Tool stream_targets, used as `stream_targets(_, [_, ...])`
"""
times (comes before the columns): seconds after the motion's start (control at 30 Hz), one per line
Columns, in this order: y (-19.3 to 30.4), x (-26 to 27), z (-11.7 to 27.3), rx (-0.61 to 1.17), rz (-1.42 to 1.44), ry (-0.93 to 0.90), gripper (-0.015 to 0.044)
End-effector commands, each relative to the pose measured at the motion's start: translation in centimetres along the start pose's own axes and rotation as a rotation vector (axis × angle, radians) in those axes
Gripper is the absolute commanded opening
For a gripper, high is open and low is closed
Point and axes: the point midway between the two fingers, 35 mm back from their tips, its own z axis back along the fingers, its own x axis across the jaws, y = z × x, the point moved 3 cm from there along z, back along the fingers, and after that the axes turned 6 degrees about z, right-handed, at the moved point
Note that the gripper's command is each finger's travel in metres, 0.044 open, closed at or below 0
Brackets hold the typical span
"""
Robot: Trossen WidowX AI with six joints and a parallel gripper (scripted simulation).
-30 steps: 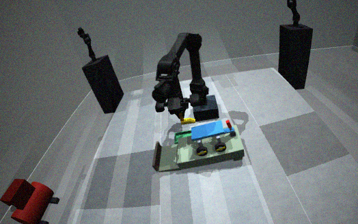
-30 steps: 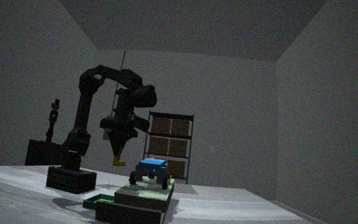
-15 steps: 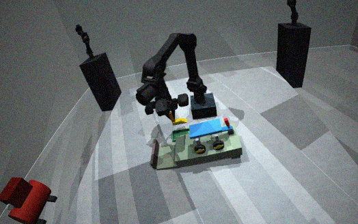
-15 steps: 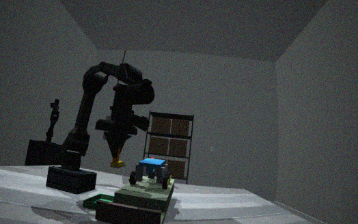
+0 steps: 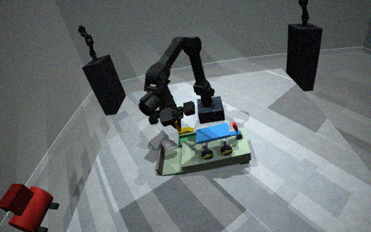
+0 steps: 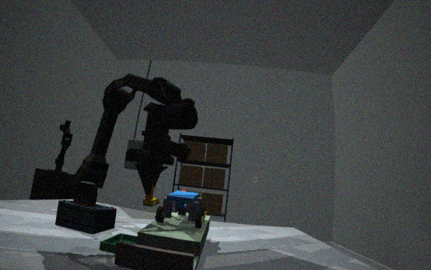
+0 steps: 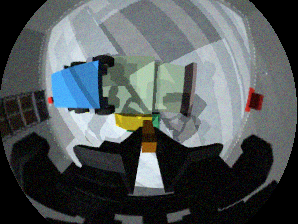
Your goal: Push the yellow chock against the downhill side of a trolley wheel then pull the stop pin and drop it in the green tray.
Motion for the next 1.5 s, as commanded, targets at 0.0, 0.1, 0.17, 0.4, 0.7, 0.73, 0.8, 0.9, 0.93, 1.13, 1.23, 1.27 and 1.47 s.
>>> stream_targets(0.0, [-0.4, -0.1, -0.2, -0.006, -0.005, 0.000, 0.0000])
stream_targets(0.1, [-0.3, -0.1, -1.1, -0.006, -0.005, 0.000, 0.0000])
stream_targets(0.17, [-0.4, -0.2, -1.6, -0.006, -0.005, 0.000, 0.0000])
stream_targets(0.4, [-0.5, -0.3, -3.3, -0.006, -0.005, 0.000, 0.0000])
stream_targets(0.7, [-0.5, -0.2, -5.5, -0.006, -0.005, 0.000, 0.0000])
stream_targets(0.73, [-0.5, -0.2, -5.7, -0.006, -0.005, 0.000, 0.0000])
stream_targets(0.8, [-0.5, -0.1, -6.2, -0.006, -0.005, 0.000, 0.0000])
stream_targets(0.9, [-0.5, -0.1, -6.4, -0.006, -0.005, 0.000, 0.0000])
stream_targets(0.93, [-0.5, -0.1, -6.3, -0.006, -0.005, 0.000, 0.0000])
stream_targets(1.13, [-0.6, 0.4, -6.1, -0.006, -0.005, -0.001, 0.0000])
stream_targets(1.23, [-0.7, 0.7, -6.1, -0.006, -0.005, -0.001, 0.0000])
stream_targets(1.27, [-0.7, 0.8, -6.1, -0.007, -0.005, -0.001, 0.0000])
stream_targets(1.47, [-0.9, 1.3, -6.0, -0.007, -0.005, -0.002, 0.0000])
